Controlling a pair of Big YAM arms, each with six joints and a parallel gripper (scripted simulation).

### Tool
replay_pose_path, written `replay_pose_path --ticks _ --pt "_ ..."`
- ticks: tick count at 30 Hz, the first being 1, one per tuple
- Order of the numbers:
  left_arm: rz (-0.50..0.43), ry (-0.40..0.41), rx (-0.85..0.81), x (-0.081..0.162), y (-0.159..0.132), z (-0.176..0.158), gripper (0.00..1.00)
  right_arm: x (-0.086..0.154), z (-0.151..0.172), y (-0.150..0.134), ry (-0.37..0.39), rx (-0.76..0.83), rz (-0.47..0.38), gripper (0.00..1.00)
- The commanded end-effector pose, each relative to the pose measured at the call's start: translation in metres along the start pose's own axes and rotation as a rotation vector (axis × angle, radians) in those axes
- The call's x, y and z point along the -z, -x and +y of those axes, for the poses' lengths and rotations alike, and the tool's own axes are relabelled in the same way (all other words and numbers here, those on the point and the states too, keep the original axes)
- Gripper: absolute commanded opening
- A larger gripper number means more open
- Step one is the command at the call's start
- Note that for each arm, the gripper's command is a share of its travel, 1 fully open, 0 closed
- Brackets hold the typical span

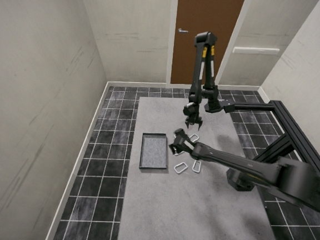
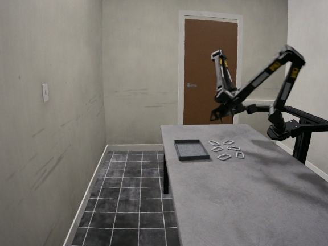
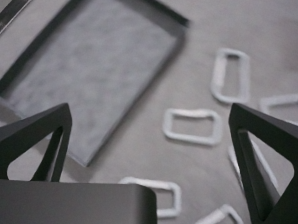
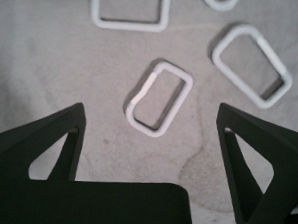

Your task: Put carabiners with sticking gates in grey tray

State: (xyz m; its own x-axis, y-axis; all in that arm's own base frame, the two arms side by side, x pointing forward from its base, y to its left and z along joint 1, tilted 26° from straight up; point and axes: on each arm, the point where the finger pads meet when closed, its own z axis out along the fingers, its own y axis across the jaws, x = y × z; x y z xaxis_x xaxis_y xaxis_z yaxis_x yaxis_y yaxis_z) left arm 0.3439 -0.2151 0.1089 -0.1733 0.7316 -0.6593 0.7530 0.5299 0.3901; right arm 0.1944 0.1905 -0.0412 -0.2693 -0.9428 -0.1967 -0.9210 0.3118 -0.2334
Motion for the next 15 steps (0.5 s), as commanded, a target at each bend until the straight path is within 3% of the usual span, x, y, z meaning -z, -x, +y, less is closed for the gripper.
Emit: replay_pose_path --ticks 1,5,7,12,15 --pt "-0.001 -0.083 -0.138 0.034 -0.014 -0.034 1.00 -0.029 -0.006 0.014 -0.046 -0.171 0.025 0.83" --pt "-0.057 -0.179 -0.230 0.063 -0.029 -0.072 1.00 -0.060 -0.007 -0.002 -0.107 -0.277 0.097 0.83" --pt "-0.057 -0.179 -0.230 0.063 -0.029 -0.072 1.00 -0.060 -0.007 -0.002 -0.107 -0.277 0.097 0.83" --pt "-0.147 -0.310 -0.343 0.095 -0.057 -0.123 1.00 -0.101 -0.006 -0.032 -0.208 -0.397 0.187 0.83" --pt "-0.177 -0.350 -0.373 0.103 -0.066 -0.139 1.00 -0.110 0.000 -0.056 -0.239 -0.418 0.235 0.83"
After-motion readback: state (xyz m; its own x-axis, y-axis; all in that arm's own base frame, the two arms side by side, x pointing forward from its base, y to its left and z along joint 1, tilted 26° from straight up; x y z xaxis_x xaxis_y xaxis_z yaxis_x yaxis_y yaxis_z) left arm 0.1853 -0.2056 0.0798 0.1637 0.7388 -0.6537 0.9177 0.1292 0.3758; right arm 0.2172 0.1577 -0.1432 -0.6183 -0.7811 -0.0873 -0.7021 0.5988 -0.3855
